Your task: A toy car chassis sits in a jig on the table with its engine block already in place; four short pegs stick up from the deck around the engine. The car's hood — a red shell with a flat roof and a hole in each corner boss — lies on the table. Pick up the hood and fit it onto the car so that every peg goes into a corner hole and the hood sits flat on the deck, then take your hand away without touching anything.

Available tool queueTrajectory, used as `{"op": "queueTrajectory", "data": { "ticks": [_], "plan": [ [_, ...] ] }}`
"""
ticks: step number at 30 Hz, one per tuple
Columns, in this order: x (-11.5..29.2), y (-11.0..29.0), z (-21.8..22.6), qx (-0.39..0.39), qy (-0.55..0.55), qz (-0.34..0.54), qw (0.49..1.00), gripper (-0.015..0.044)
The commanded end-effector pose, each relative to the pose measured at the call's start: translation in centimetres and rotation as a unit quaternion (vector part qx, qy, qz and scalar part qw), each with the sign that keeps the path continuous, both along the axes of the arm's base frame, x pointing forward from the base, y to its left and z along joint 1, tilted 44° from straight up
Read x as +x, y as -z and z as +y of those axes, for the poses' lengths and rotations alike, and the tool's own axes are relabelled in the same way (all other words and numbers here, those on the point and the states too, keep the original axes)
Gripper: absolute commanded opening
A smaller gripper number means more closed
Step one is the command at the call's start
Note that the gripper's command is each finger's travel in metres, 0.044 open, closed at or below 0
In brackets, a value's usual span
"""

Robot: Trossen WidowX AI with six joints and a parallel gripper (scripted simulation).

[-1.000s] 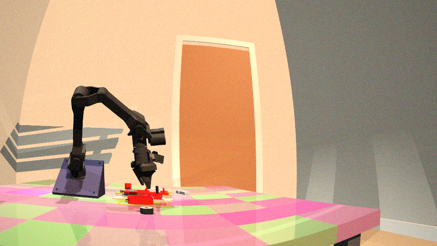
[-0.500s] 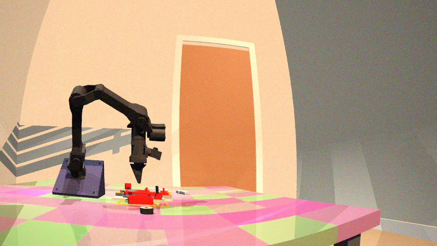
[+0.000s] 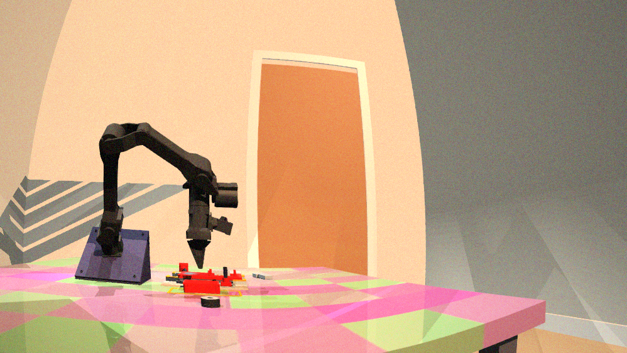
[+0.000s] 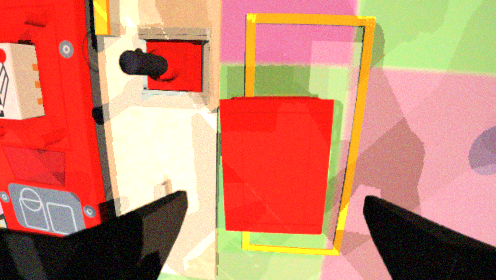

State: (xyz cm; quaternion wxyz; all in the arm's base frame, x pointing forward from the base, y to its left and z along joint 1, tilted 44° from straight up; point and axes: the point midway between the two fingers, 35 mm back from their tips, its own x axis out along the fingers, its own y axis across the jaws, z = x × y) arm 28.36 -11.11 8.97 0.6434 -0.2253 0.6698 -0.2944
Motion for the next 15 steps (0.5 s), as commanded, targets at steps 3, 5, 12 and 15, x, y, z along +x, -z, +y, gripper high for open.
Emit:
{"op": "queueTrajectory", "data": {
  "ticks": [3,5,12,15],
  "plan": [
    [-0.06,0.37,-0.40,-0.003,-0.001,0.002,1.000,0.0440],
    [-0.07,0.50,-0.53,-0.003,-0.001,0.002,1.000,0.0440],
    [-0.12,0.96,-0.99,-0.003,-0.001,0.002,1.000,0.0440],
    [-0.14,1.15,-1.19,-0.003,-0.001,0.002,1.000,0.0440]
  ]
}}
